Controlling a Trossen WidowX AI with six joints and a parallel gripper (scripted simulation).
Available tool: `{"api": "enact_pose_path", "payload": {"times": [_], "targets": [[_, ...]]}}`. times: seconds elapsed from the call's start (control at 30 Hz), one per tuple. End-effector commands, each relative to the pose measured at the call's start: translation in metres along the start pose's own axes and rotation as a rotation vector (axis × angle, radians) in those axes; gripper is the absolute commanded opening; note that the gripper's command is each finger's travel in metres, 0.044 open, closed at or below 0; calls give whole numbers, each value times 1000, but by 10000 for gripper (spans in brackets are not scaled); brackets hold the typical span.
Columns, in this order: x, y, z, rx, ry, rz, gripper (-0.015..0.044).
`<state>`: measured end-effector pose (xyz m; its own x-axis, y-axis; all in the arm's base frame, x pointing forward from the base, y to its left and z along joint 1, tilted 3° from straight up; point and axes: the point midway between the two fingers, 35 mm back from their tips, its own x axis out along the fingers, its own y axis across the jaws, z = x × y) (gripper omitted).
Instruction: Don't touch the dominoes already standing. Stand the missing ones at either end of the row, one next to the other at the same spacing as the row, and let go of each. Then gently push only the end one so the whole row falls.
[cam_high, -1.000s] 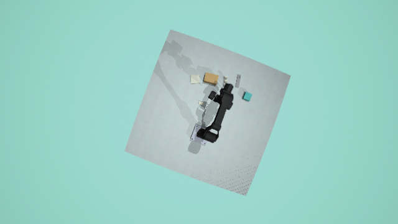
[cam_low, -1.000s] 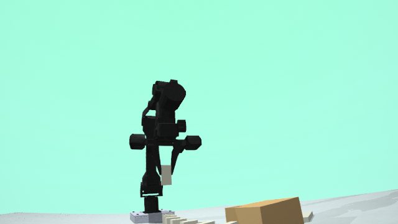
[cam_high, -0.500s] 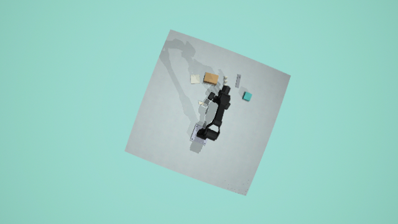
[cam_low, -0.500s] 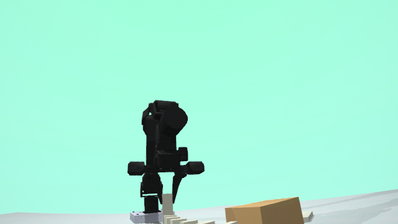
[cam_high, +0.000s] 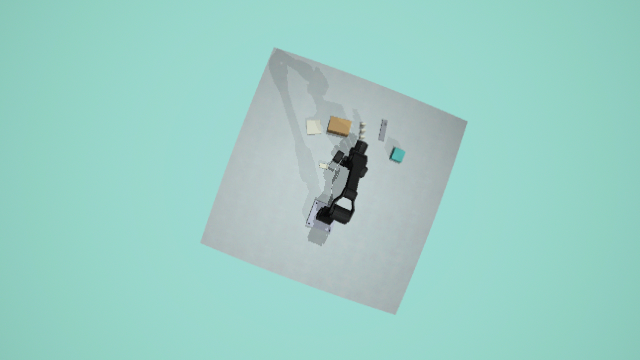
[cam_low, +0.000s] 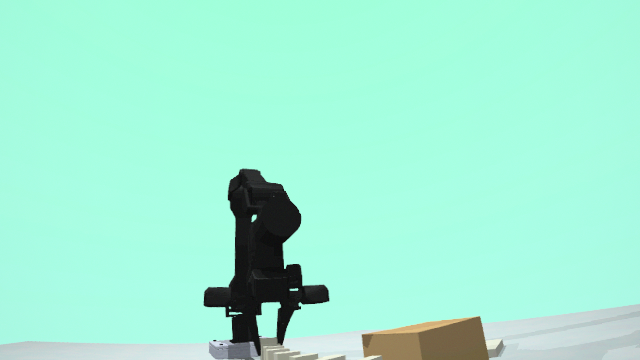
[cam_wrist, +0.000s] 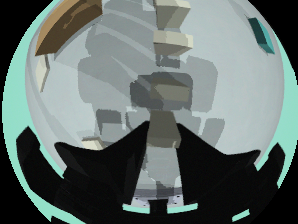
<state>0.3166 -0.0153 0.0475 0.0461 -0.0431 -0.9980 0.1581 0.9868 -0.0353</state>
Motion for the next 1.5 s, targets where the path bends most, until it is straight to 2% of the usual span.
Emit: {"api": "enact_pose_path", "payload": {"times": [0.0, 0.07, 0.5, 0.63, 0.93, 1.17, 1.47], "targets": [[2, 0, 0, -6, 0, -3, 107], [2, 0, 0, -6, 0, -3, 107], [2, 0, 0, -6, 0, -3, 440], [-7, 0, 2, -6, 0, -2, 440], [-127, 0, 0, 0, 1, 1, 440], [-126, 5, -2, 47, 2, 1, 440], [-84, 59, -32, 695, 6, 4, 440]]}}
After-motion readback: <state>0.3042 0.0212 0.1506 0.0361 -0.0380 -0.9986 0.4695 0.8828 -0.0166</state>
